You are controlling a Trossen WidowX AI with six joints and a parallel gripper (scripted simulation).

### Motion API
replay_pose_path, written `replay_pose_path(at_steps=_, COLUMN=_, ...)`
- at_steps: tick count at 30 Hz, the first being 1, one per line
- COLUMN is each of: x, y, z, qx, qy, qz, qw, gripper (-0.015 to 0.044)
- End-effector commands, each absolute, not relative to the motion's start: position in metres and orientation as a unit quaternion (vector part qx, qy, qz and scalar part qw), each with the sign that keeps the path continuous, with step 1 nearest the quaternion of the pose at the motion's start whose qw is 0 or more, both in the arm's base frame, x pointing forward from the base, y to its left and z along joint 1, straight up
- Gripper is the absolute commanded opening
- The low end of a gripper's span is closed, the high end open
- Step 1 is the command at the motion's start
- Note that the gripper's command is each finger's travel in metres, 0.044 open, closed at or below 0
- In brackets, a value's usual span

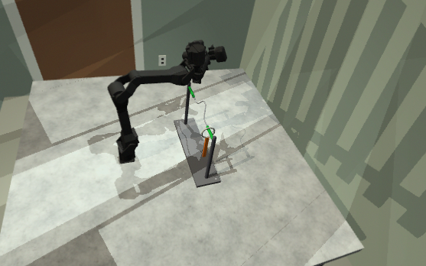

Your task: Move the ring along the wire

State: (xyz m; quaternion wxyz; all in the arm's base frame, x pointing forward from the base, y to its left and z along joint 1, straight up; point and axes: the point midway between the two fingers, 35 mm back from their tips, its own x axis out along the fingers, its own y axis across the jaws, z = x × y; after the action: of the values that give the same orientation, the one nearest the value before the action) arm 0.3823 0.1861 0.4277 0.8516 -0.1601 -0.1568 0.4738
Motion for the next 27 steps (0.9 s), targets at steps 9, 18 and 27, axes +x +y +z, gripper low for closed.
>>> replay_pose_path(at_steps=9, x=0.435, y=0.049, z=0.391, qx=-0.031, qy=-0.074, qz=0.323, qw=0.943, gripper=0.0160)
replay_pose_path(at_steps=18, x=0.438, y=-0.064, z=0.366, qx=0.078, qy=-0.049, qz=0.194, qw=0.977, gripper=0.0160)
replay_pose_path(at_steps=27, x=0.408, y=-0.174, z=0.338, qx=0.188, qy=-0.054, qz=0.063, qw=0.979, gripper=0.0160)
